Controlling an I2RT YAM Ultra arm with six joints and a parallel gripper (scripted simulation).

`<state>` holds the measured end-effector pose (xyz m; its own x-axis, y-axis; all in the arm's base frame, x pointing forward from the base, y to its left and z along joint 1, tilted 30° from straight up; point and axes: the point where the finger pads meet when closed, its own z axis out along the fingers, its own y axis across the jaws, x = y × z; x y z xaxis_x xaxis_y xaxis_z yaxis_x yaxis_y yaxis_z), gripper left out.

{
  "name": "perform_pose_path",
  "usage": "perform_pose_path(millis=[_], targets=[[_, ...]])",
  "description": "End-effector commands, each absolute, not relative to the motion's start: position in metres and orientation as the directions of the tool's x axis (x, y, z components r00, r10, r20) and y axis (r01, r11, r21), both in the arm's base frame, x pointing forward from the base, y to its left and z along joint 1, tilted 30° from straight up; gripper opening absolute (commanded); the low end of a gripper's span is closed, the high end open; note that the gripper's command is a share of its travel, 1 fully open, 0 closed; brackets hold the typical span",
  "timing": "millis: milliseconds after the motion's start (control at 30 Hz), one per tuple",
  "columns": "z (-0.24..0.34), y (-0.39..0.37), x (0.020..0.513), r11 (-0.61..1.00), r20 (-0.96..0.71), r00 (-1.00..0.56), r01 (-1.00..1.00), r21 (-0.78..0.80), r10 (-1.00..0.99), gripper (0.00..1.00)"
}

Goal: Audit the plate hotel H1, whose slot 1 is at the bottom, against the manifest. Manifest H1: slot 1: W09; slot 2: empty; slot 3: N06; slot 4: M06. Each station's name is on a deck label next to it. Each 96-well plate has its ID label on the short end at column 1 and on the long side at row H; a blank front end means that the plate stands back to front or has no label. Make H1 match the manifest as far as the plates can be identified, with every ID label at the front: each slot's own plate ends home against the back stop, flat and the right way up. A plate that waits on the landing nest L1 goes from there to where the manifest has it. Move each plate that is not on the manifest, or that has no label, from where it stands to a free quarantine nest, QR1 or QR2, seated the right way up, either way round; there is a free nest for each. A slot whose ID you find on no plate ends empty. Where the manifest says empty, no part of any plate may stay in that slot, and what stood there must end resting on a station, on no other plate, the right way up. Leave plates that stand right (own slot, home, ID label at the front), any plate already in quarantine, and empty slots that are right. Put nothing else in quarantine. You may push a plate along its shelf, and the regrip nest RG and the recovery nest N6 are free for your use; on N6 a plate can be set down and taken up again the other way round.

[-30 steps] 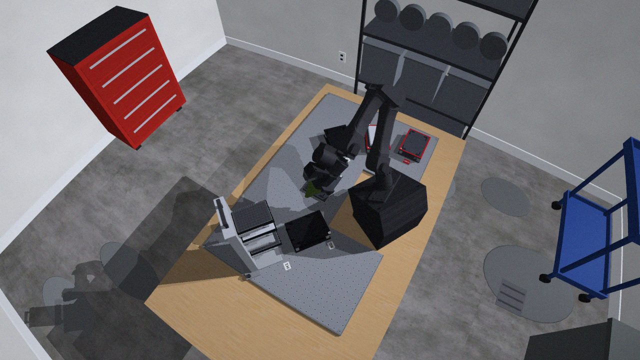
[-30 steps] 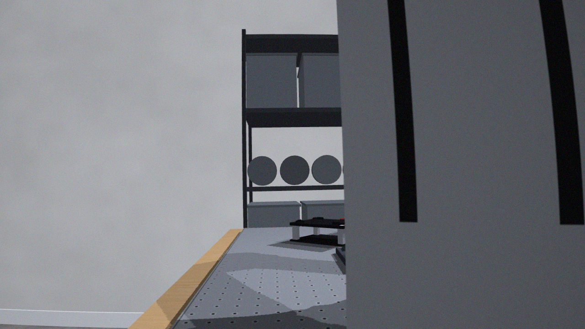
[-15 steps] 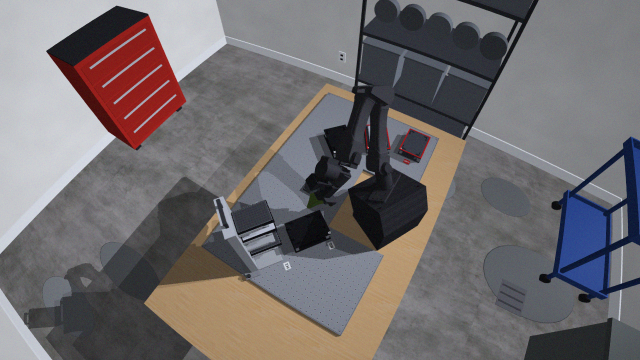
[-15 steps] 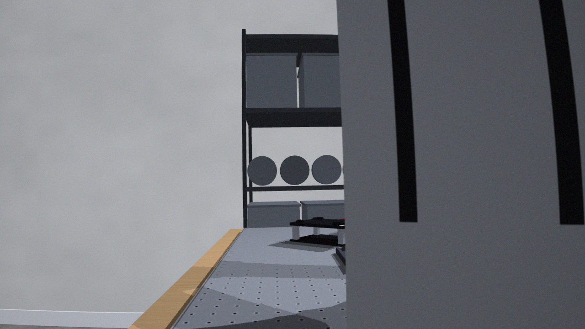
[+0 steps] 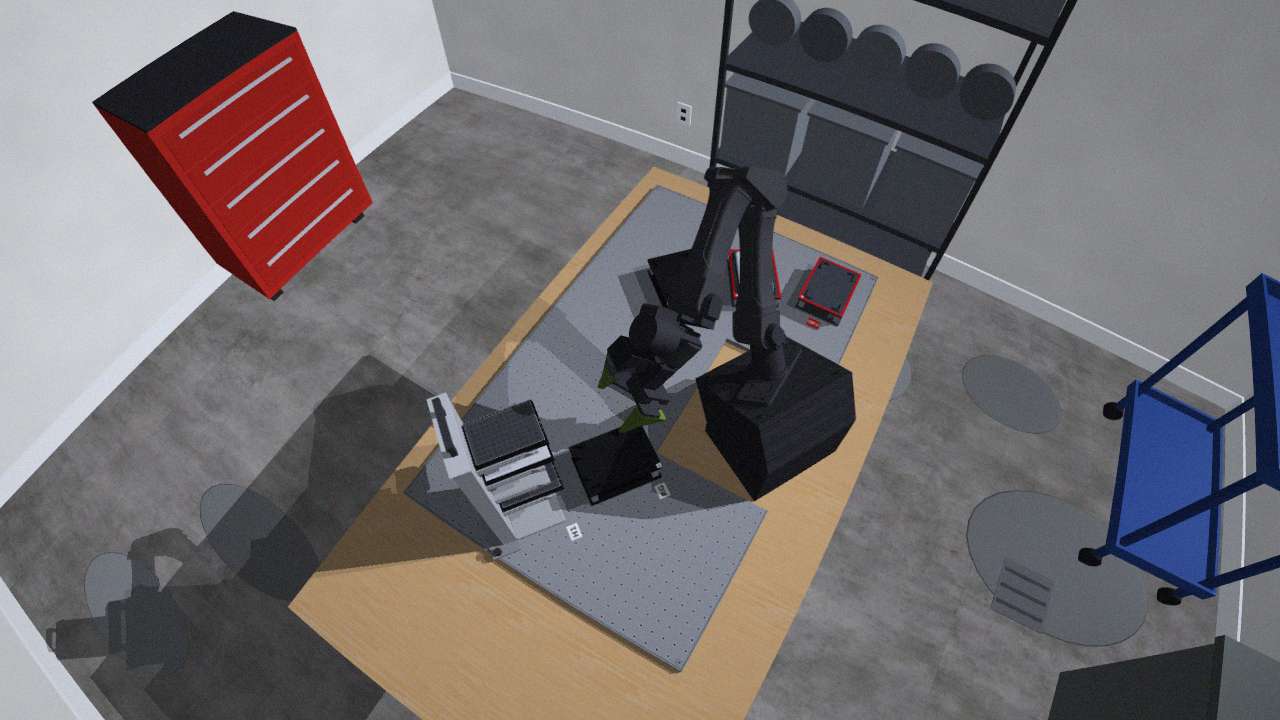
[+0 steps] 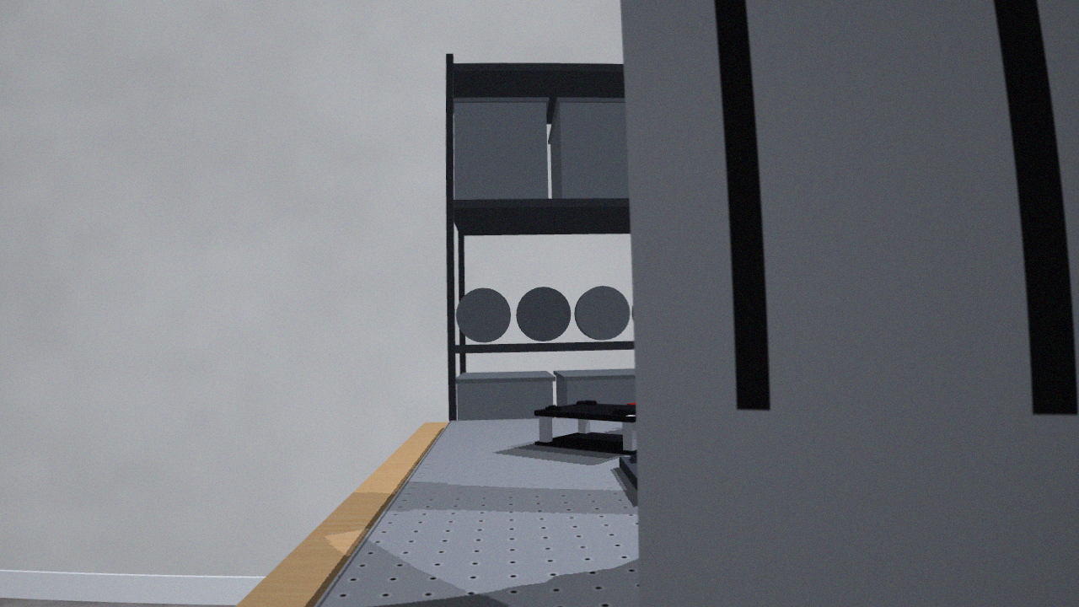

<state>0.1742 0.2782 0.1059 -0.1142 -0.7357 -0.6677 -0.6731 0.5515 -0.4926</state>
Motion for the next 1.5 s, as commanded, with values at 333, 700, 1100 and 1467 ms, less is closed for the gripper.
perform_pose_path(millis=[333, 700, 1100, 1467], targets=[[0.15, 0.288, 0.155, 0.563, -0.674, -0.121, -0.666, -0.488, -0.728, 1.0], [0.173, 0.298, 0.139, 0.548, -0.652, -0.123, -0.668, -0.503, -0.748, 1.0], [0.193, 0.304, 0.129, 0.548, -0.652, -0.123, -0.668, -0.503, -0.748, 1.0], [0.191, 0.3, 0.131, 0.553, -0.656, -0.127, -0.668, -0.498, -0.744, 1.0]])
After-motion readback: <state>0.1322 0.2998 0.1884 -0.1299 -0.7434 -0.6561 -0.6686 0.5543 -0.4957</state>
